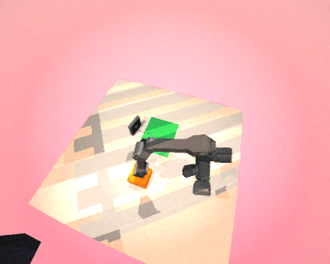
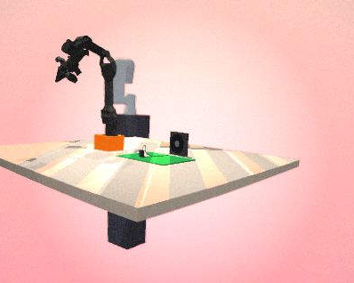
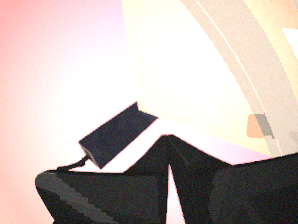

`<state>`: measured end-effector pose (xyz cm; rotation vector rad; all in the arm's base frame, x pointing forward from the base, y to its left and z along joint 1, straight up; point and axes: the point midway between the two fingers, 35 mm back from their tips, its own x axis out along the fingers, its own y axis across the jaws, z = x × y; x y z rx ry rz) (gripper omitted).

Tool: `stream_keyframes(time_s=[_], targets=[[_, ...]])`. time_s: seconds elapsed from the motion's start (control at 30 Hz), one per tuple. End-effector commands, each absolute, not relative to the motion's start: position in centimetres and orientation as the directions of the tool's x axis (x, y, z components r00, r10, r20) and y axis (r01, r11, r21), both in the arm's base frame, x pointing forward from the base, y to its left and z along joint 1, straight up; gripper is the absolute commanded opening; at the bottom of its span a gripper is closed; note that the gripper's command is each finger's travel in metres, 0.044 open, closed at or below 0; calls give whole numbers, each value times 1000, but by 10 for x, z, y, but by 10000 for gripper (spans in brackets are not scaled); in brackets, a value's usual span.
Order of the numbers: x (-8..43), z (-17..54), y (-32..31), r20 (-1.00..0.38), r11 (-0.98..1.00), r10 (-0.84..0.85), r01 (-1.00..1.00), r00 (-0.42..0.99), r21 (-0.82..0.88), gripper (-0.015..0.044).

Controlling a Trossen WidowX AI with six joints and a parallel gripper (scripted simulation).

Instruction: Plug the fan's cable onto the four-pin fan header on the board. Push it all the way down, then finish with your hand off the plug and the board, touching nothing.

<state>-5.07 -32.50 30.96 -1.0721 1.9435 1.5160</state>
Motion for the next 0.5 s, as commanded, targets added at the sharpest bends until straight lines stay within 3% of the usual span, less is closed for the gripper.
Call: stream_keyframes(time_s=[0.0, 0.17, 0.47], targets=[[-51, 310, -325, -744, 94, -300, -795, -597, 600, 26], [-41, 304, -327, -755, 127, -308, -811, -579, 571, 158], [75, 244, -325, -867, 487, -333, -855, -371, 179, 394]])
